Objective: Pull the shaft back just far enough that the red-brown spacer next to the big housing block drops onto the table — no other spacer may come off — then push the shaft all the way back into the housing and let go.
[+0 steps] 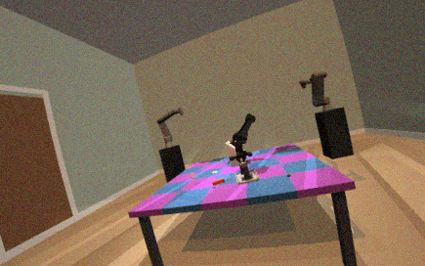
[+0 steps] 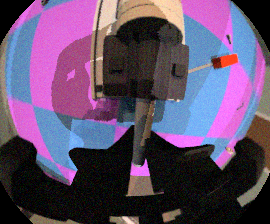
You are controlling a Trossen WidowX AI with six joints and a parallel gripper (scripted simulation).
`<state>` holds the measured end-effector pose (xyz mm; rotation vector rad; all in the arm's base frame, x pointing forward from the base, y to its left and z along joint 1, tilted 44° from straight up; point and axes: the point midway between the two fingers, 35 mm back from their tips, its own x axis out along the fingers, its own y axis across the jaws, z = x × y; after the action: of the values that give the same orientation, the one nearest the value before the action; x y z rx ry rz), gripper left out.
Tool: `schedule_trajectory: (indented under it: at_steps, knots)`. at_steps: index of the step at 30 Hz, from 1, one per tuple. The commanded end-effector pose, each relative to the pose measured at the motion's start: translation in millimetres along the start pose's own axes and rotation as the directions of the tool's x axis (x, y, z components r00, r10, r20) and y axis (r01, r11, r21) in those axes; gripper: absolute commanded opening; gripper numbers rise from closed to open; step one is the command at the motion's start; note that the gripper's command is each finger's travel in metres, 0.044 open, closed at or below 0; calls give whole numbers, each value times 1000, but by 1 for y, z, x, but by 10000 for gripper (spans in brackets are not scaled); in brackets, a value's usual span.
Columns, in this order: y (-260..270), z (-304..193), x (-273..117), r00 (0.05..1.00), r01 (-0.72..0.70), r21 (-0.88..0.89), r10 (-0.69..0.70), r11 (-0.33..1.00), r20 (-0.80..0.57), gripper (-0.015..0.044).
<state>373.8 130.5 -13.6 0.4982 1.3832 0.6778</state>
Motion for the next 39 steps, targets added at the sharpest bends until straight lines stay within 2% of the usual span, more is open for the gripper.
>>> schedule_trajectory:
  at_steps: [1,39]
  knots:
    - [0,-1,0,1000,-3,-1,3,1000,0,0]
    - [0,-4,0,1000,-3,-1,3,1000,0,0]
